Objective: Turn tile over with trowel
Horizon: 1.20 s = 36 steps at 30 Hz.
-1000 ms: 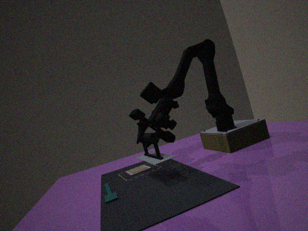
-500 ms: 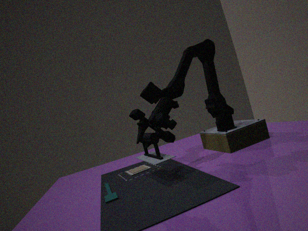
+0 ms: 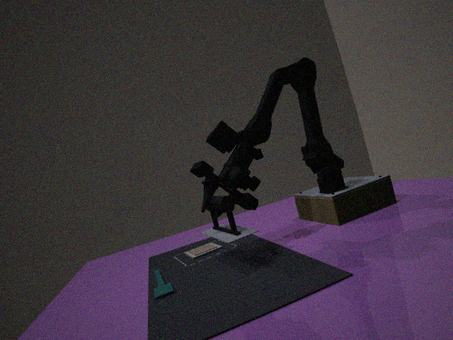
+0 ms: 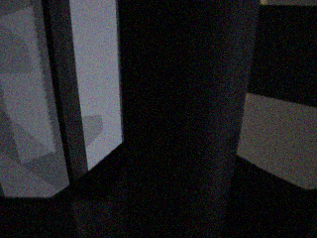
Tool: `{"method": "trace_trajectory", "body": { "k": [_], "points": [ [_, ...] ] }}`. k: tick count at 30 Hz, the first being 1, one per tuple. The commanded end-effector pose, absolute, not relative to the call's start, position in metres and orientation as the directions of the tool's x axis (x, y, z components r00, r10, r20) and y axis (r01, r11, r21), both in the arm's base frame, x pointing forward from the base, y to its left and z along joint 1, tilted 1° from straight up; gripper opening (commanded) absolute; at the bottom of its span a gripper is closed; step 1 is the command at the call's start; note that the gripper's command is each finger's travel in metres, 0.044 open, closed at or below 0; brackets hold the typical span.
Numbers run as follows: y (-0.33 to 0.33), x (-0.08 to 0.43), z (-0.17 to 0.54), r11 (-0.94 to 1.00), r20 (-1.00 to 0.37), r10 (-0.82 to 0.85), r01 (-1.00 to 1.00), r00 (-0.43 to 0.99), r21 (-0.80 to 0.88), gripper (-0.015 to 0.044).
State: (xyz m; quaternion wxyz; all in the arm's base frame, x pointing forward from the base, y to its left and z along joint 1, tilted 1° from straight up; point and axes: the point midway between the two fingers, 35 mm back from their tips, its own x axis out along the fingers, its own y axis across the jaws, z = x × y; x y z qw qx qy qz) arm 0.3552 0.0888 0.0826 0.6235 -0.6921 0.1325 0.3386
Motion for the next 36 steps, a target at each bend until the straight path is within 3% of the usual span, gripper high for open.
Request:
{"method": "trace_trajectory", "body": {
  "k": [1,21,36],
  "points": [
    [0.092,0.356,0.083,-0.205,-0.636,0.25,-0.602,0.73,-0.772,0.0],
    [0.181,0.359,0.06,-0.64,-0.745,0.536,-0.385,0.396,-0.665,0.0],
    [0.242,0.345,0.05,-0.727,-0.728,0.681,-0.045,0.077,-0.685,0.0]
  ]
}}
